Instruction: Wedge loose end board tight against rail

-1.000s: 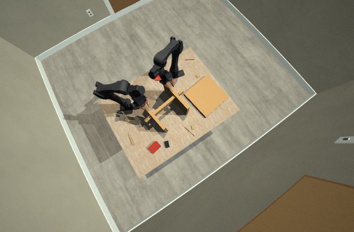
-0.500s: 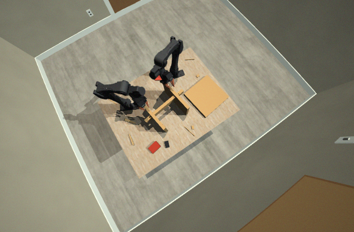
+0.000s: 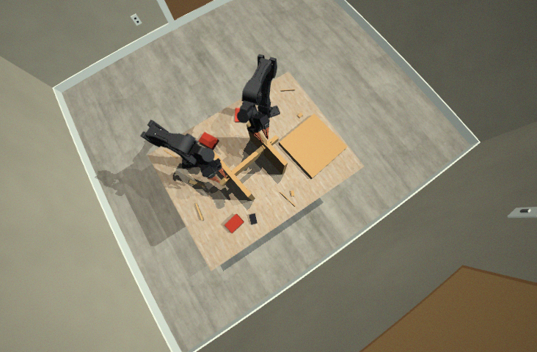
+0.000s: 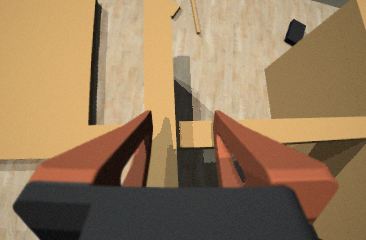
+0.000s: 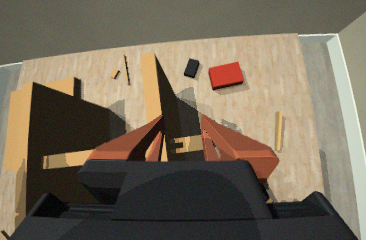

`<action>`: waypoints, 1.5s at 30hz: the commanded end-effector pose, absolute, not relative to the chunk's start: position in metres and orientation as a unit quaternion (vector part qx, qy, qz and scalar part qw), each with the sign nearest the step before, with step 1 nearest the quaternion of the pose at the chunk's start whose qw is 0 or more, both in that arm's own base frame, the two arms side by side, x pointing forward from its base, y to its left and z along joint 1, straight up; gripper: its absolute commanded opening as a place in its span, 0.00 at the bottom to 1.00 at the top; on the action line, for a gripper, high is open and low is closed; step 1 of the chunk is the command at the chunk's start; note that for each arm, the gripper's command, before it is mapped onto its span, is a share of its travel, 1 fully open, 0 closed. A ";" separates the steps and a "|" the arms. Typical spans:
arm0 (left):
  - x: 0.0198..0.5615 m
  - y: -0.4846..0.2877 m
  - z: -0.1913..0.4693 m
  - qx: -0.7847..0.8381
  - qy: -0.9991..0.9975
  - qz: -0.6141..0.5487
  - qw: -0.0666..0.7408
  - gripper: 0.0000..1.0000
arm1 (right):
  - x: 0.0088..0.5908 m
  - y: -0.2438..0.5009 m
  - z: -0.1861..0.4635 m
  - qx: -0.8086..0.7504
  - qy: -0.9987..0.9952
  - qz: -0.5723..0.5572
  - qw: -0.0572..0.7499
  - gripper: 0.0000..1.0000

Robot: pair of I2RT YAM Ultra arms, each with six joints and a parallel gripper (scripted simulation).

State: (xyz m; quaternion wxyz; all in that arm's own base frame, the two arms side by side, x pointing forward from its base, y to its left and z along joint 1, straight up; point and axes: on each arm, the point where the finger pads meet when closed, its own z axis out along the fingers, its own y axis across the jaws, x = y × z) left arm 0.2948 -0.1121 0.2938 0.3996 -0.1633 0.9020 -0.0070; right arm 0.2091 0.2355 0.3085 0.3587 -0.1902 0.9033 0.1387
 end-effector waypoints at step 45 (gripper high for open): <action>0.380 -0.014 0.419 0.009 0.699 -0.024 0.715 0.40 | 0.376 0.028 0.424 -0.022 0.693 0.033 0.720 0.40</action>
